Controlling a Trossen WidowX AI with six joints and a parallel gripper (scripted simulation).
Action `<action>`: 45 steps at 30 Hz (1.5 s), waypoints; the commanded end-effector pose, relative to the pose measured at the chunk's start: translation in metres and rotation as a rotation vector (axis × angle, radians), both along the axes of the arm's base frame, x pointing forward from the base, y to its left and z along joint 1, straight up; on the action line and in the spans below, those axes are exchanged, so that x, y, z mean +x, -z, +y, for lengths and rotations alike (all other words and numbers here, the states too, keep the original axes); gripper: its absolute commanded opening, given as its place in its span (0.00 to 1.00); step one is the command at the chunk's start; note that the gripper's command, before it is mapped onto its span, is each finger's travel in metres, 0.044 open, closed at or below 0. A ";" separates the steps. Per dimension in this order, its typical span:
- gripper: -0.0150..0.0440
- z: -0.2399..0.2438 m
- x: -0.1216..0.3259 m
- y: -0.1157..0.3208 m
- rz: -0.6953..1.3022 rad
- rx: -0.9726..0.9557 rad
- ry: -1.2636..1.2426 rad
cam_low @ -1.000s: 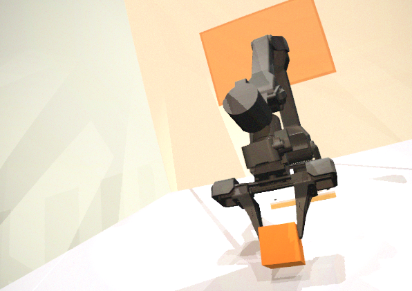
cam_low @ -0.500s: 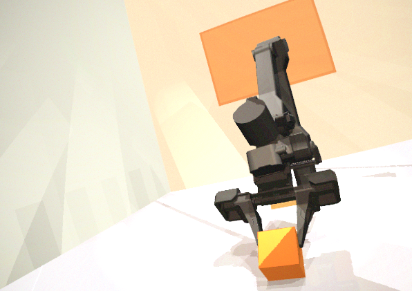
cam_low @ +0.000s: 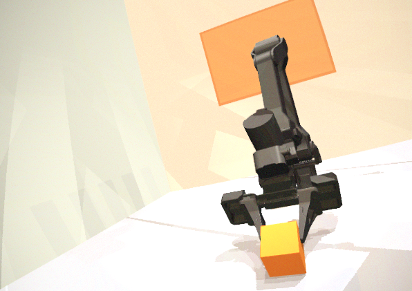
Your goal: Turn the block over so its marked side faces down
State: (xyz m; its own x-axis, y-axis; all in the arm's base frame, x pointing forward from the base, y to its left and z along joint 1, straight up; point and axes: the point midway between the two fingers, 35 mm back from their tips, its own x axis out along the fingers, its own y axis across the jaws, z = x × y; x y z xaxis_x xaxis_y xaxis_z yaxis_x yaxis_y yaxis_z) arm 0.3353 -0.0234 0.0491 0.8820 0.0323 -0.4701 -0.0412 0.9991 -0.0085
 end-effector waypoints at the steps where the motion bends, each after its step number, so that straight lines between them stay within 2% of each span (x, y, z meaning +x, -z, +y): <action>1: 0.25 0.001 -0.001 0.000 -0.020 0.008 -0.002; 13: 0.25 0.001 -0.001 0.000 -0.020 0.008 -0.002; 30: 1.00 0.001 -0.001 0.000 -0.020 0.008 -0.002; 45: 1.00 0.001 -0.001 0.000 -0.020 0.008 -0.002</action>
State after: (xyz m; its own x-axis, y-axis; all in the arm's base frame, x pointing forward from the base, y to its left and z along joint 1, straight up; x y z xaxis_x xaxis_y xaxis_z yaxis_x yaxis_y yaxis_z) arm 0.3344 -0.0234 0.0499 0.8923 0.0331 -0.4502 -0.0412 0.9991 -0.0083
